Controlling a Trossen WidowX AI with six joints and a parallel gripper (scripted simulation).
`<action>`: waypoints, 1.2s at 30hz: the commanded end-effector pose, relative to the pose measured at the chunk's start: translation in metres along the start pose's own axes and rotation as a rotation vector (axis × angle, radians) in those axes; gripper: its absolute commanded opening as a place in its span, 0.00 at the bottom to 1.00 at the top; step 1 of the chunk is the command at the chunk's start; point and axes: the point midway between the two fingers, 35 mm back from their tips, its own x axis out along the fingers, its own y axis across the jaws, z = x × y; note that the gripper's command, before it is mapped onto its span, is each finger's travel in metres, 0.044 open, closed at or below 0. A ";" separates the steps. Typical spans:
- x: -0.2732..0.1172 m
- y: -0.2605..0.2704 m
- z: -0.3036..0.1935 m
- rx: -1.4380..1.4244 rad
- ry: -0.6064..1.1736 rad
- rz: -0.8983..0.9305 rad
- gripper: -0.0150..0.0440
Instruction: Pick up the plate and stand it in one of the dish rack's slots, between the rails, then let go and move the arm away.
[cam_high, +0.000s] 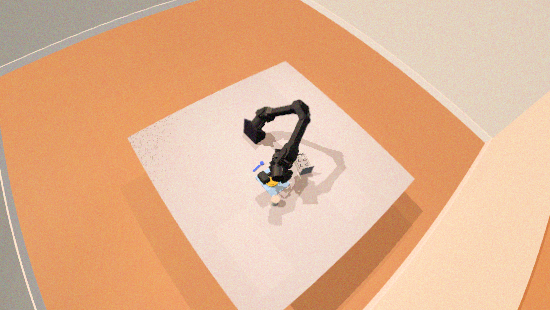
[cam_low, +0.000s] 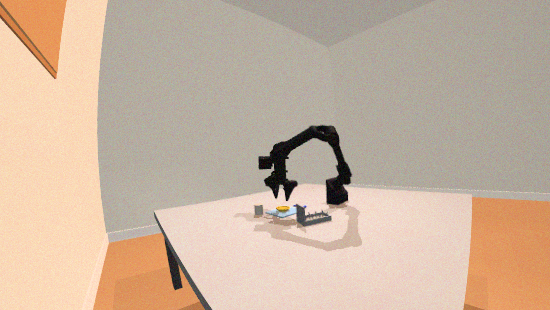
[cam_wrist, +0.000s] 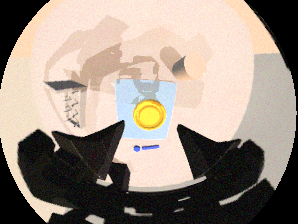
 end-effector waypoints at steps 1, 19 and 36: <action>0.009 0.002 -0.003 0.006 0.008 0.007 0.93; 0.039 0.001 -0.004 0.006 0.008 0.009 0.93; 0.056 0.002 -0.006 0.006 0.009 0.011 0.91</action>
